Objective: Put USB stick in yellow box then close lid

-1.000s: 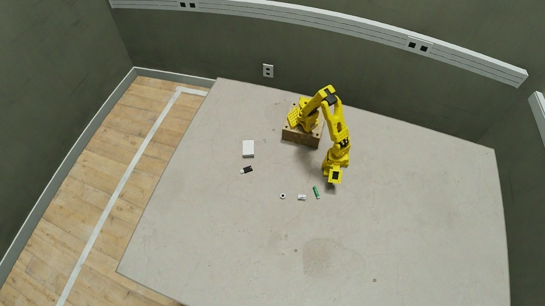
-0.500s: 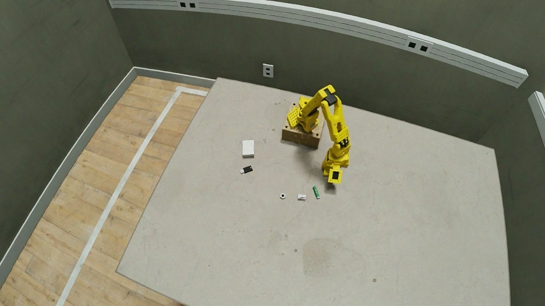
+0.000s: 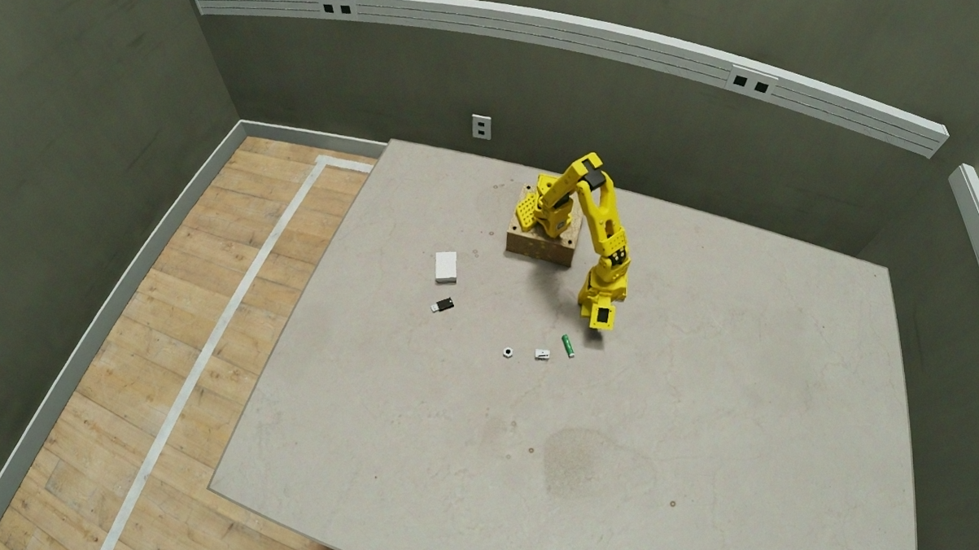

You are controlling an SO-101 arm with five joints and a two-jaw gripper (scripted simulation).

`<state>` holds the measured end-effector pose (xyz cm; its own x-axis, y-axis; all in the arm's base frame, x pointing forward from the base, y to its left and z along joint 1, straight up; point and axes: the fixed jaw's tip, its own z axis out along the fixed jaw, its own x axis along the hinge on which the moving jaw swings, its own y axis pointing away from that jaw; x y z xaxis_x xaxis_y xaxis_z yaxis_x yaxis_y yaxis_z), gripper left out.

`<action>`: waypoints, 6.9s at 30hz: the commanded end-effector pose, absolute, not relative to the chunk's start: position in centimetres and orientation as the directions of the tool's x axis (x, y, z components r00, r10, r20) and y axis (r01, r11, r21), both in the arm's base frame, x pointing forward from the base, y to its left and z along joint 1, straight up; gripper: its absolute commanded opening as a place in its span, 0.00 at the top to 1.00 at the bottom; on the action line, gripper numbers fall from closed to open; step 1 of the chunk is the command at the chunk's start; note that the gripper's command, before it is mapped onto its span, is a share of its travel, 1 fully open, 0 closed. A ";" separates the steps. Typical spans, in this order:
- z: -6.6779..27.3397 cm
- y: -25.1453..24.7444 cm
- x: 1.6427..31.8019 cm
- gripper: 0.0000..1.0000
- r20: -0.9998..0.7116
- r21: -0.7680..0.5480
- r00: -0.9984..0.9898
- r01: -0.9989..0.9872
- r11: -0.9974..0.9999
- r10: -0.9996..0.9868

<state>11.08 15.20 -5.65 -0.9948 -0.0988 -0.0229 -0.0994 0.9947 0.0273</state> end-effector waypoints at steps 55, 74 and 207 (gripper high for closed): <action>-1.4 14.8 11.0 0.70 -0.005 0.005 -0.995 -0.101 0.995 -0.101; -0.1 14.6 10.9 0.70 -0.005 0.005 -0.995 -0.101 0.995 -0.101; 0.2 14.3 12.1 0.71 -0.006 0.004 -0.981 -0.196 0.981 -0.196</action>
<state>11.86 14.37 0.23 -0.9837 -0.1796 -0.0083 -0.1797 0.9837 0.0053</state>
